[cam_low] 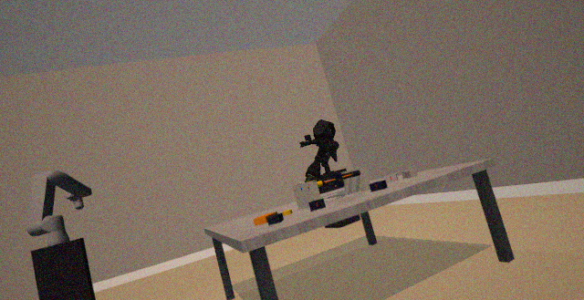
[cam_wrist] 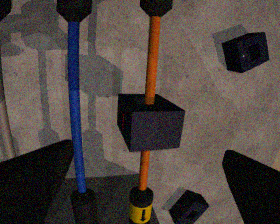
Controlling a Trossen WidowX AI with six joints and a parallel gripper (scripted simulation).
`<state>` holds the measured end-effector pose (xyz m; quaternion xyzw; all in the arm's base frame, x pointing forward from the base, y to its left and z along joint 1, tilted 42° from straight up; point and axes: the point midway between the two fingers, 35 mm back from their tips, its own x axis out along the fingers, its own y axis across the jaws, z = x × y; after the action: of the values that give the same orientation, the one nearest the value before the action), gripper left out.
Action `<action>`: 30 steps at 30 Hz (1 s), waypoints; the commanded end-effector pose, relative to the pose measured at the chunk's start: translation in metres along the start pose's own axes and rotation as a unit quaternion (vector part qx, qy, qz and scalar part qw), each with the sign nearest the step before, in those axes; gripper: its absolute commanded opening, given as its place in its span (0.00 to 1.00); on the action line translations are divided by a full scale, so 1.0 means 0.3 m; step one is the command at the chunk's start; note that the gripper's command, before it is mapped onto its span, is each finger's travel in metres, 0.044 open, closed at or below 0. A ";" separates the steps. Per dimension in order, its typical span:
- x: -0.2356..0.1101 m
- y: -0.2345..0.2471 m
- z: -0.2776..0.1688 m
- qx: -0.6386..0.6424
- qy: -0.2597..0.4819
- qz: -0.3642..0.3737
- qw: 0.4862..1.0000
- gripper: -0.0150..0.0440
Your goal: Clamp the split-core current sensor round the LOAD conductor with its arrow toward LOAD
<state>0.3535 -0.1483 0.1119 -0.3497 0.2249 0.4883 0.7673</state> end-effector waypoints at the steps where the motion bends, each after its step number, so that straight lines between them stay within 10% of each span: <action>1: 0.000 -0.002 0.001 -0.003 -0.001 -0.002 1.000 1.00; 12: 0.002 0.043 -0.055 0.099 -0.041 -0.022 0.994 1.00; 21: -0.046 0.281 -0.262 0.556 -0.291 -0.129 0.767 1.00; 30: -0.037 0.285 -0.266 0.545 -0.276 -0.123 0.782 1.00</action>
<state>0.2719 -0.1916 0.0419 0.2530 0.1848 0.2603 0.9133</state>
